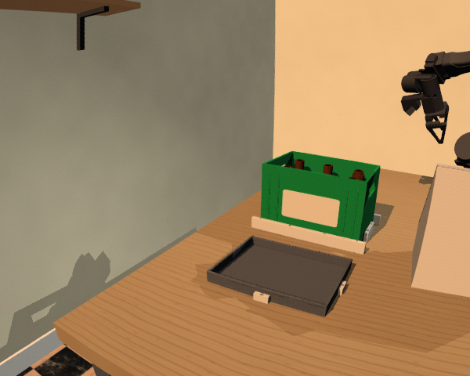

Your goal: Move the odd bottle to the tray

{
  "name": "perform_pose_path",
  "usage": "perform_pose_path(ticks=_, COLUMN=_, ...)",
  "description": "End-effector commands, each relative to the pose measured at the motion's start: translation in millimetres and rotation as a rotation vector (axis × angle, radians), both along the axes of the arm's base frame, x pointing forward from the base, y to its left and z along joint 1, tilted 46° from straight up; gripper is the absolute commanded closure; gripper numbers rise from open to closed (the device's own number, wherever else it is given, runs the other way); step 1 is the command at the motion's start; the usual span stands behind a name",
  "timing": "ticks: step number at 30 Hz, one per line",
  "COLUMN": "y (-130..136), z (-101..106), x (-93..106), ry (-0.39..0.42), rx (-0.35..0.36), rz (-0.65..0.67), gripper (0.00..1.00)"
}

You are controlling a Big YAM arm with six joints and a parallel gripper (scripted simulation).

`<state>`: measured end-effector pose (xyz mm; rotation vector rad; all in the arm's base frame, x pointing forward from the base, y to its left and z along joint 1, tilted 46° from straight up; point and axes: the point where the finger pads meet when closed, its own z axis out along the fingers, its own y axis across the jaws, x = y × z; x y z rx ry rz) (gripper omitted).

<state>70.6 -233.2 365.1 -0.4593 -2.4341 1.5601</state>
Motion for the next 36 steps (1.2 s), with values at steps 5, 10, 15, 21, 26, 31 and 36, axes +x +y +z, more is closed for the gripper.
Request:
perform_pose_path(ticks=5, y=0, z=2, x=-0.1, ry=-0.005, rx=-0.004, rz=0.0, gripper=0.0)
perform_pose_path(ticks=10, y=0, z=2, x=-0.1, ry=-0.005, rx=-0.004, rz=0.0, gripper=0.0)
perform_pose_path(ticks=15, y=0, z=2, x=-0.1, ry=-0.005, rx=-0.004, rz=0.0, gripper=0.0)
perform_pose_path(ticks=21, y=-4, z=17, x=18.5, ry=-0.031, rx=-0.01, rz=0.037, gripper=0.0)
perform_pose_path(ticks=26, y=-6, z=-7, x=93.4, ry=0.045, rx=0.09, rz=0.195, gripper=0.0)
perform_pose_path(ticks=31, y=10, z=-38, x=168.1, ry=0.127, rx=0.182, rz=0.347, gripper=0.0)
perform_pose_path(ticks=36, y=47, z=-81, x=243.8, ry=0.23, rx=0.273, rz=0.507, gripper=0.0)
